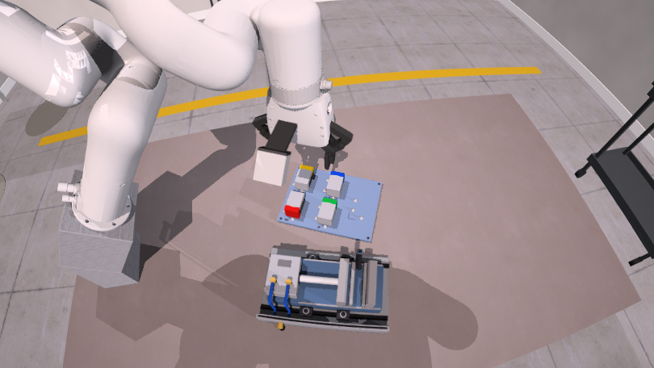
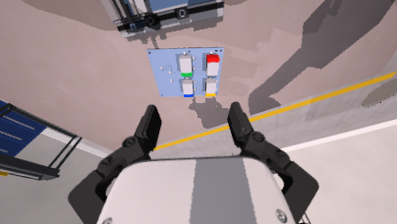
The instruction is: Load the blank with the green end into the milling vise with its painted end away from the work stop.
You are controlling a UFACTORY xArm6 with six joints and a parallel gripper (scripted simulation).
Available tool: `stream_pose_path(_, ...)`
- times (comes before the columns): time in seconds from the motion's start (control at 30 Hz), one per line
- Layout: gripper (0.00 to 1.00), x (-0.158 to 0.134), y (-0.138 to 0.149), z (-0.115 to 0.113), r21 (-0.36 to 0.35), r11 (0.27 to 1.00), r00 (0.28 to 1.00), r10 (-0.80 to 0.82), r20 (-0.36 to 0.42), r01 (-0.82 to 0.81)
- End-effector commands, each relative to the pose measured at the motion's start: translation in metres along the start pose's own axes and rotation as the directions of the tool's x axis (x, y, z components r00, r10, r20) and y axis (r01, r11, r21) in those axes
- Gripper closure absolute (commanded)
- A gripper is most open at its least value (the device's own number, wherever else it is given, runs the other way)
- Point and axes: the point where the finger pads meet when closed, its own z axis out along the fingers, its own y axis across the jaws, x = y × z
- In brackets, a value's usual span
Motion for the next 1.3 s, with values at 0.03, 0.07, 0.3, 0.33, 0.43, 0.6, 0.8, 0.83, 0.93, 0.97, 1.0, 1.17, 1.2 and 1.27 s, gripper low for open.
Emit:
stream_pose_path(0.03, 0.0, -0.001, -0.001, -0.001, 0.003, 1.0, 1.0, 0.0, 0.001, 0.0)
stream_pose_path(0.07, 0.0, -0.001, -0.001, -0.001, 0.003, 1.0, 1.0, 0.0, 0.001, 0.0)
stream_pose_path(0.3, 0.0, -0.001, -0.001, -0.001, 0.003, 1.0, 1.0, 0.0, 0.001, 0.0)
stream_pose_path(0.33, 0.0, -0.001, -0.001, -0.001, 0.003, 1.0, 1.0, 0.0, 0.001, 0.0)
stream_pose_path(0.43, 0.0, -0.001, -0.001, -0.001, 0.003, 1.0, 1.0, 0.0, 0.001, 0.0)
stream_pose_path(0.6, 0.0, -0.001, -0.001, -0.001, 0.003, 1.0, 1.0, 0.0, 0.001, 0.0)
stream_pose_path(0.8, 0.0, -0.001, -0.001, -0.001, 0.003, 1.0, 1.0, 0.0, 0.001, 0.0)
stream_pose_path(0.83, 0.0, -0.001, -0.001, -0.001, 0.003, 1.0, 1.0, 0.0, 0.001, 0.0)
stream_pose_path(0.93, 0.0, -0.001, -0.001, -0.001, 0.003, 1.0, 1.0, 0.0, 0.001, 0.0)
stream_pose_path(0.97, 0.0, -0.001, -0.001, -0.001, 0.003, 1.0, 1.0, 0.0, 0.001, 0.0)
stream_pose_path(1.0, 0.0, -0.001, -0.001, 0.004, 0.003, 1.0, 1.0, 0.0, 0.001, 0.0)
stream_pose_path(1.17, 0.0, -0.002, -0.001, 0.029, 0.003, 1.0, 1.0, 0.0, 0.001, 0.0)
stream_pose_path(1.2, 0.0, -0.002, -0.001, 0.034, 0.003, 1.0, 1.0, 0.0, 0.001, 0.0)
stream_pose_path(1.27, 0.0, -0.002, -0.001, 0.044, 0.003, 1.0, 1.0, 0.0, 0.001, 0.0)
